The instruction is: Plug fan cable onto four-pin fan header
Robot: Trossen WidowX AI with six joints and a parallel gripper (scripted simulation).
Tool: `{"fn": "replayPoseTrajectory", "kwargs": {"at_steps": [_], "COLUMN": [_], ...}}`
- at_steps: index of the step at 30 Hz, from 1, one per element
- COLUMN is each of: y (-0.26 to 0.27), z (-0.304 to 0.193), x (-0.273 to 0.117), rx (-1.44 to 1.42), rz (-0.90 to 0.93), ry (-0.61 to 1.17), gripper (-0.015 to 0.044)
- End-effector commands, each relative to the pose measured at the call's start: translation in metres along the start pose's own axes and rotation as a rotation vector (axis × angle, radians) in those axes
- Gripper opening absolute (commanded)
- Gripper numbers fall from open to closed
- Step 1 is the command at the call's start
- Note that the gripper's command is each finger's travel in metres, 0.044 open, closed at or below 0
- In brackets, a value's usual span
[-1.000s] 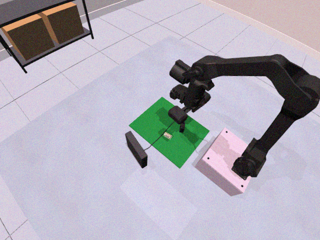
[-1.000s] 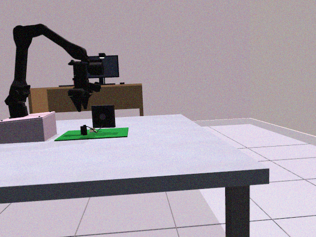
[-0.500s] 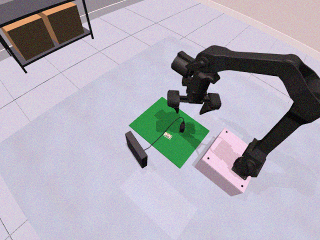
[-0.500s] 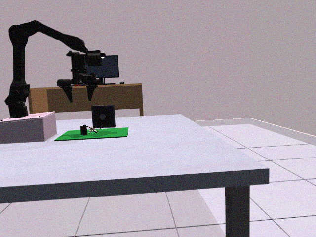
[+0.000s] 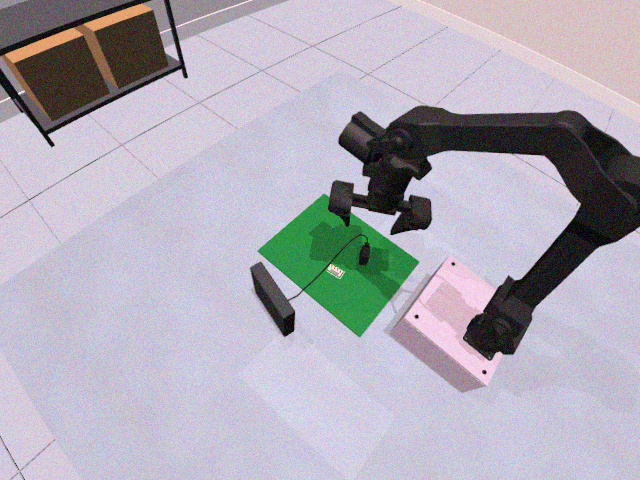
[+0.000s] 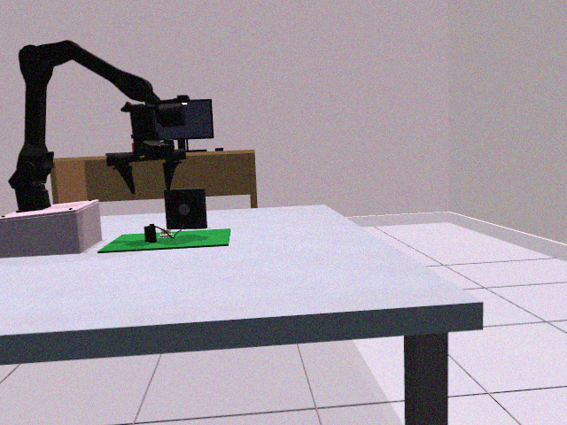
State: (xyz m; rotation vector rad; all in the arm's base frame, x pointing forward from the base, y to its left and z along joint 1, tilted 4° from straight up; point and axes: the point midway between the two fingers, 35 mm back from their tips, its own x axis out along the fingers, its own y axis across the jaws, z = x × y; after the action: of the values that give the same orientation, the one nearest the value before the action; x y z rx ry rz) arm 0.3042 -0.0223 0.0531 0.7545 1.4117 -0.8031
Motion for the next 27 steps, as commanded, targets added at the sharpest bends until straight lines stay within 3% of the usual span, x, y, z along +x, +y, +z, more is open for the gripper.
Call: {"fn": "replayPoseTrajectory", "kwargs": {"at_steps": [1,27], "y": [-0.010,-0.012], "z": [-0.006,-0.007], "x": [0.056,0.091], "rx": [0.003,0.003], "rz": [-0.033,-0.034], "ry": [0.018,0.018], "gripper": [0.0440,0.0440]}}
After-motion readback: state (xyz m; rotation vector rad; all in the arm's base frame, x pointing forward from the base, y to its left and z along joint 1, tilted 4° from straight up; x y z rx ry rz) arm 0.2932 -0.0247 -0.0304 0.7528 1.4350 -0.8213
